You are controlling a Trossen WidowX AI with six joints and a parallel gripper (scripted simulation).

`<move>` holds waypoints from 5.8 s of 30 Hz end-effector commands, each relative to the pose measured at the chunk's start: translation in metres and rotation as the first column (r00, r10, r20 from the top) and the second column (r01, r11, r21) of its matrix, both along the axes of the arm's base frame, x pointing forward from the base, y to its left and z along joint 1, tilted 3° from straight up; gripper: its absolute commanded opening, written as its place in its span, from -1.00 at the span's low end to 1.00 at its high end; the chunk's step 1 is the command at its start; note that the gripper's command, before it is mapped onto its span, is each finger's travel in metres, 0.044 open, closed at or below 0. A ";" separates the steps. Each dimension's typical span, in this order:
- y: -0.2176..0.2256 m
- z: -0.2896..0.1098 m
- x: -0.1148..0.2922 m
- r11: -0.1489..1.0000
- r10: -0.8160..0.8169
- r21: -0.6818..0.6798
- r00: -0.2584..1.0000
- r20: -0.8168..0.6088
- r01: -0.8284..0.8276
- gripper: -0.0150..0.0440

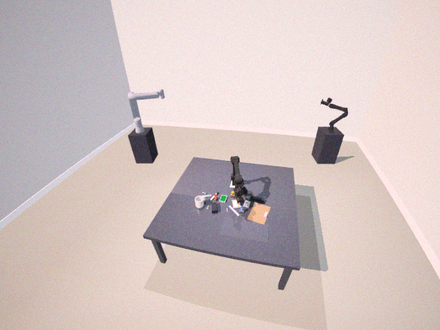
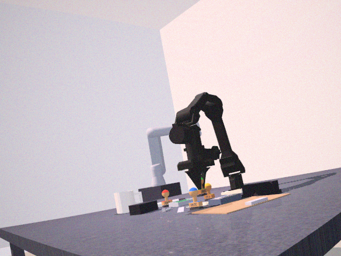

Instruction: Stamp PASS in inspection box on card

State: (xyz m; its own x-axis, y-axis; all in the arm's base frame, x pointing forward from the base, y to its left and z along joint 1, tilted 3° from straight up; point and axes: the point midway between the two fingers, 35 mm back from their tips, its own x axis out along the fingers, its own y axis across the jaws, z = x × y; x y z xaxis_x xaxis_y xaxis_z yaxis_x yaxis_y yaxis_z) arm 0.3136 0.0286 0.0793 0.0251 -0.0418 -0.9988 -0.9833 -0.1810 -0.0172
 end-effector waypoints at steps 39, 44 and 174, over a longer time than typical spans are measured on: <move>-0.001 -0.027 -0.003 1.000 0.005 0.001 1.000 -0.006 -0.005 -0.49; -0.001 -0.027 -0.003 1.000 0.005 0.002 1.000 -0.005 -0.005 -0.49; 0.001 0.031 -0.003 1.000 0.005 0.002 1.000 -0.005 -0.005 -0.49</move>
State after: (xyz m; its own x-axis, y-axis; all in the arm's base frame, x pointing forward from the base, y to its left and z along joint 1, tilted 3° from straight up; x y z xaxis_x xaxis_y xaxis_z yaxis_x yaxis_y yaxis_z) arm 0.3098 0.0289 0.1037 0.0149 -0.0428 -0.9990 -0.9821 -0.1881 -0.0066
